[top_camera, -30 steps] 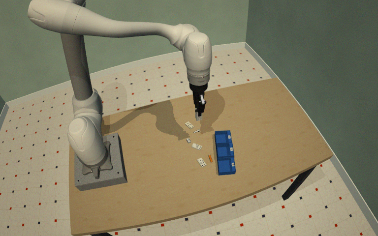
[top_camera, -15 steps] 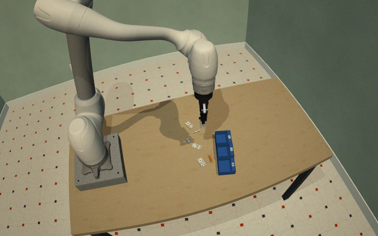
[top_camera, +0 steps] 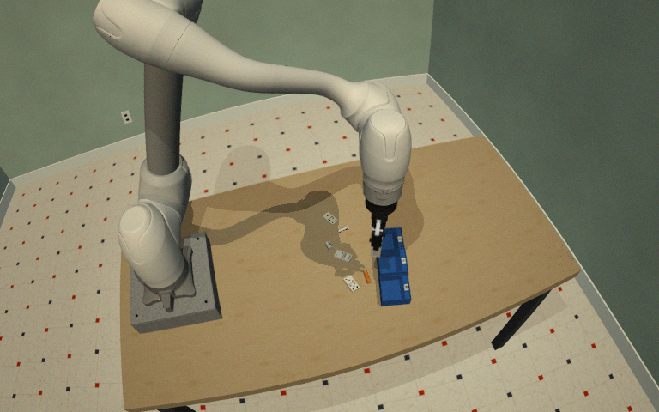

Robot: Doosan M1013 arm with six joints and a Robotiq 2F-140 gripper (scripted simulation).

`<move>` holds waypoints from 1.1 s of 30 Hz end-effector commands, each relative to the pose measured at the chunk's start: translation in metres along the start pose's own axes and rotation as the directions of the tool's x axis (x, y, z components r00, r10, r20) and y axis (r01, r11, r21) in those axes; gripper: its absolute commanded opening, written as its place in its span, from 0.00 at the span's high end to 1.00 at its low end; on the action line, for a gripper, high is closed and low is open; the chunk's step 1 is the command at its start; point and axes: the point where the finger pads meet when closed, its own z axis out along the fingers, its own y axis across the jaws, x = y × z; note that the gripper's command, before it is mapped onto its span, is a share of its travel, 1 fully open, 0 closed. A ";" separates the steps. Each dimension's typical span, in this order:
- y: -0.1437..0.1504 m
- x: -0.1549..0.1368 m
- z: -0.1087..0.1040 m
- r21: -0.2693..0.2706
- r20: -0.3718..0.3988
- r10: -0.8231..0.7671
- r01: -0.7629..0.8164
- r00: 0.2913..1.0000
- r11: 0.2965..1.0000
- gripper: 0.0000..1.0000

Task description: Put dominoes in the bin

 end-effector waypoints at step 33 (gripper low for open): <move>0.048 0.067 0.039 0.000 -0.010 0.001 -0.001 1.000 1.000 0.95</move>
